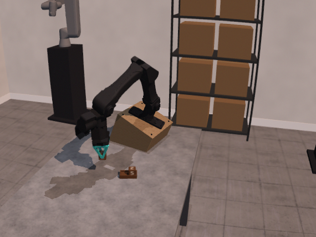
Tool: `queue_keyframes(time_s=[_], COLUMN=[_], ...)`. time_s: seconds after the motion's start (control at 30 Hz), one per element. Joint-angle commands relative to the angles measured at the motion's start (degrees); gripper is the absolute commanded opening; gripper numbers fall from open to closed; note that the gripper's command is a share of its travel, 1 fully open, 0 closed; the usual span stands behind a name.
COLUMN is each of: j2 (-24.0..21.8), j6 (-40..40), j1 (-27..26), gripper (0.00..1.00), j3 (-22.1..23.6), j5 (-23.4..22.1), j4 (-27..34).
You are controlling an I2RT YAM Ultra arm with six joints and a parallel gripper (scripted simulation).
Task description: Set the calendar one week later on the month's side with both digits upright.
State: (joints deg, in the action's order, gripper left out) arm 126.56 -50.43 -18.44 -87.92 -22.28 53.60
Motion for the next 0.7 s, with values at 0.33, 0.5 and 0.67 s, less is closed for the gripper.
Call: queue_keyframes(time_s=[0.33,0.5,0.67], j2=[-15.4,-15.4,-15.4], j6=[-10.6,-10.6,-10.6], j1=[9.5,9.5,9.5], gripper=[0.27,0.27,0.27], j3=[13.0,13.0,13.0], j5=[0.0,0.0,0.0], j4=[-1.8,-1.8,-1.8])
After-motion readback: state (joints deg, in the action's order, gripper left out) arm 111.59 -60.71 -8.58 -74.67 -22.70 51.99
